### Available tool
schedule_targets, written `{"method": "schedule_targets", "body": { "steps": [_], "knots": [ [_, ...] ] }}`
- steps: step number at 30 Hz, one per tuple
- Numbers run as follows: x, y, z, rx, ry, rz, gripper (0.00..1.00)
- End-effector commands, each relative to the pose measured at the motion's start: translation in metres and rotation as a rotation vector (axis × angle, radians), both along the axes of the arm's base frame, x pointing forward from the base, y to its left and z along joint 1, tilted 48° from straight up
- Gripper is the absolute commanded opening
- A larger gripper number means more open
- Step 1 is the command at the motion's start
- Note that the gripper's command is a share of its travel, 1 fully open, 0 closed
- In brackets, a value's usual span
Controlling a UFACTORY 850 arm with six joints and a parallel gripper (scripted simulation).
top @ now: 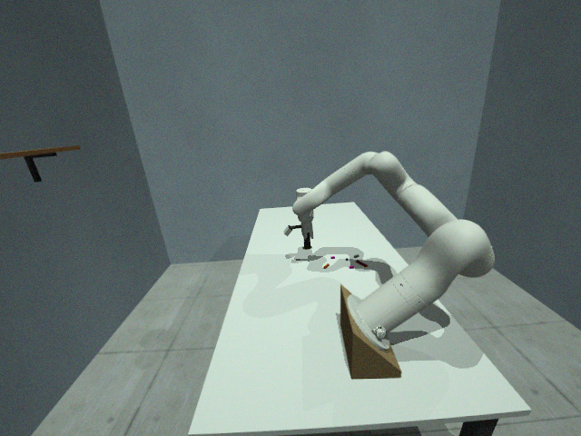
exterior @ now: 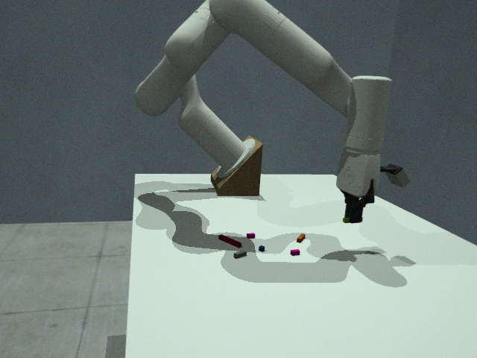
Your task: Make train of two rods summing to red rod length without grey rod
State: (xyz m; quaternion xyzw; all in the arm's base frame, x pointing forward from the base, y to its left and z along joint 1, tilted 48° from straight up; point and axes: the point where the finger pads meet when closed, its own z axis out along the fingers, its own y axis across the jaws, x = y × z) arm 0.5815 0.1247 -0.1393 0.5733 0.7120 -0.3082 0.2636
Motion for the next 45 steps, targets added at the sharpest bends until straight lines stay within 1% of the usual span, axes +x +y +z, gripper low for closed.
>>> {"method": "schedule_targets", "body": {
  "steps": [1, 14, 15, 16, 18, 24, 26, 27, 29, 32, 45],
  "knots": [
    [0.0, 0.015, 0.014, 0.0, -0.001, 0.0, 0.04],
    [0.0, 0.017, 0.018, 0.0, -0.001, 0.0, 0.04],
    [0.004, 0.01, 0.027, 0.0, 0.0, 0.001, 0.04],
    [0.009, -0.005, 0.045, 0.001, 0.003, 0.004, 0.04],
    [0.012, -0.013, 0.055, 0.001, 0.004, 0.005, 0.04],
    [0.02, -0.051, 0.097, 0.001, 0.01, 0.01, 0.04],
    [0.02, -0.051, 0.097, 0.001, 0.01, 0.01, 0.04],
    [0.021, -0.069, 0.117, 0.001, 0.012, 0.013, 0.04],
    [0.021, -0.078, 0.126, 0.0, 0.014, 0.014, 0.04],
    [0.021, -0.098, 0.146, 0.0, 0.017, 0.016, 0.04],
    [0.02, -0.1, 0.148, 0.0, 0.017, 0.017, 0.04]
  ]
}}
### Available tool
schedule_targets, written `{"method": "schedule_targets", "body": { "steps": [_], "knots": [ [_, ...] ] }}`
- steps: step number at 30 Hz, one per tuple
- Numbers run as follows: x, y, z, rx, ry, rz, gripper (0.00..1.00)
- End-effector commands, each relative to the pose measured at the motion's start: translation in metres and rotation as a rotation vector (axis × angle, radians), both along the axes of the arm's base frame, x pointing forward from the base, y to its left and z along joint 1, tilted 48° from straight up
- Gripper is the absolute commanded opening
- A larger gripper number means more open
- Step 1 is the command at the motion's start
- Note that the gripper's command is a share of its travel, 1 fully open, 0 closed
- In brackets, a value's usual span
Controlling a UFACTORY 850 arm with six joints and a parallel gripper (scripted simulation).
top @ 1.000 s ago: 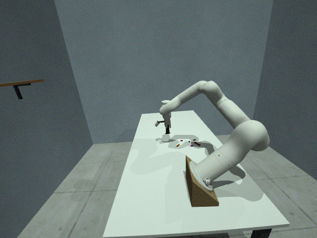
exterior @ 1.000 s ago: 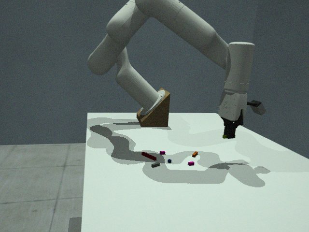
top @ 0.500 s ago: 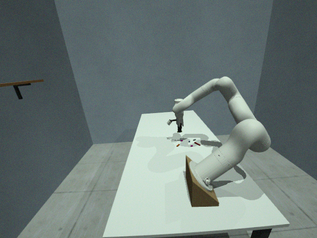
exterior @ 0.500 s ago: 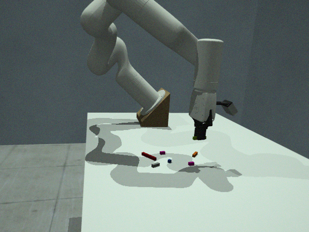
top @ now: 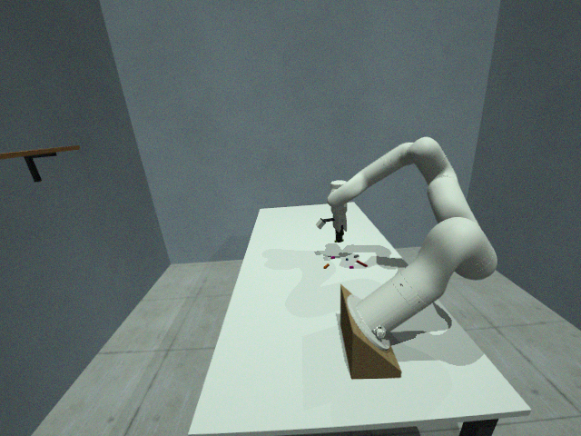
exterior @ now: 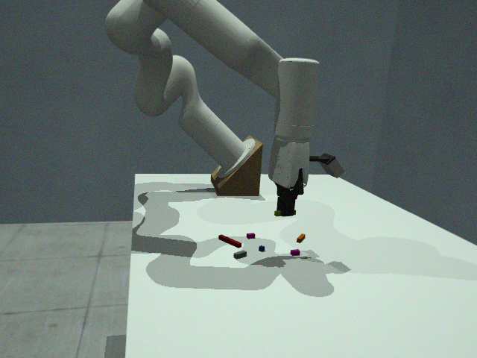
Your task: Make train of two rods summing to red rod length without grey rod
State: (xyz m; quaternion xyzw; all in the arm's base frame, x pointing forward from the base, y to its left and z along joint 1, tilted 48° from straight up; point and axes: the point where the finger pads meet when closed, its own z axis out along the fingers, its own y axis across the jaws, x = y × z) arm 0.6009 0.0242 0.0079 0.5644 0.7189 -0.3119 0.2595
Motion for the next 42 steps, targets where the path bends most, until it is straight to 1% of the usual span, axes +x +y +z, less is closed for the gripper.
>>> {"method": "schedule_targets", "body": {
  "steps": [1, 6, 13, 15, 25, 30, 42],
  "knots": [
    [0.001, 0.0, 0.001, 0.001, -0.002, 0.001, 0.04],
    [0.001, -0.002, -0.001, 0.001, -0.002, 0.001, 0.04],
    [0.001, -0.016, -0.014, 0.001, -0.002, 0.0, 0.04],
    [0.001, -0.016, -0.014, 0.001, -0.002, 0.0, 0.04],
    [0.003, -0.048, -0.043, 0.001, -0.002, 0.0, 0.04],
    [0.003, -0.06, -0.054, 0.001, -0.002, 0.0, 0.04],
    [0.003, -0.065, -0.058, 0.001, -0.002, 0.0, 0.04]
  ]
}}
